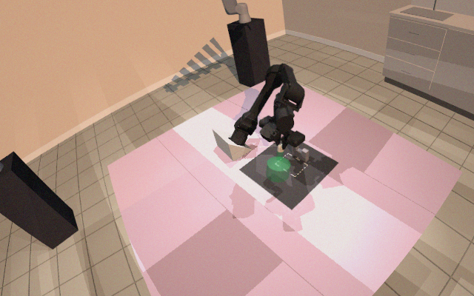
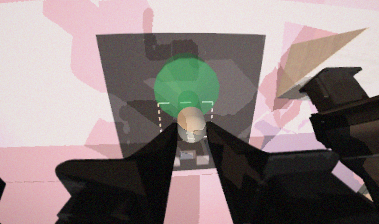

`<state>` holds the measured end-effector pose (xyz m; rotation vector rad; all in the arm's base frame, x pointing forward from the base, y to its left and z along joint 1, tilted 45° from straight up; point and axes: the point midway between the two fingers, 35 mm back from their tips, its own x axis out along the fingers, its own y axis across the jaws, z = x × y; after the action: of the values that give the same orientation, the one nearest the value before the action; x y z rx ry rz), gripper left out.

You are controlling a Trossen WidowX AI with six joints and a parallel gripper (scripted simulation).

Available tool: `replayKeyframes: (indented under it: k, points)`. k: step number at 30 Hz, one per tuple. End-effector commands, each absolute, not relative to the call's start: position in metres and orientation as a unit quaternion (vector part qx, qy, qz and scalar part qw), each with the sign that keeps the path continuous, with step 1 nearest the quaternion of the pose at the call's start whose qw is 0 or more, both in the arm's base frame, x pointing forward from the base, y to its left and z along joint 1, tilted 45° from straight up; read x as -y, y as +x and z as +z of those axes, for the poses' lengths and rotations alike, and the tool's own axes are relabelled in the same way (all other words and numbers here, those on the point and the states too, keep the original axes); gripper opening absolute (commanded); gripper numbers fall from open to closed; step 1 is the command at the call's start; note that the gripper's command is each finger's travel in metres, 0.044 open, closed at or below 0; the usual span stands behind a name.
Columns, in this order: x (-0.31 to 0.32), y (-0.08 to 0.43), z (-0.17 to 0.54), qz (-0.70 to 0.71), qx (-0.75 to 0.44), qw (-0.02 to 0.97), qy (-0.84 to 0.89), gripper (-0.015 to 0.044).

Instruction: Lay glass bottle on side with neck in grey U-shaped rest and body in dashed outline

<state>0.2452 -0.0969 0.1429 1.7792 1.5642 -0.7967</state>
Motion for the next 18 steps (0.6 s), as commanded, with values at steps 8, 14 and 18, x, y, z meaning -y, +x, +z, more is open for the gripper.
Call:
replayKeyframes:
  k: [8, 14, 18]
  points:
    - [0.0871, 0.2451, 0.1530, -0.304, -0.594, 0.316, 0.675, 0.0107]
    - [0.0845, 0.2452, 0.1555, -0.308, -0.593, 0.318, 0.673, 0.0107]
    - [0.0827, 0.2454, 0.1571, -0.311, -0.592, 0.320, 0.671, 0.0107]
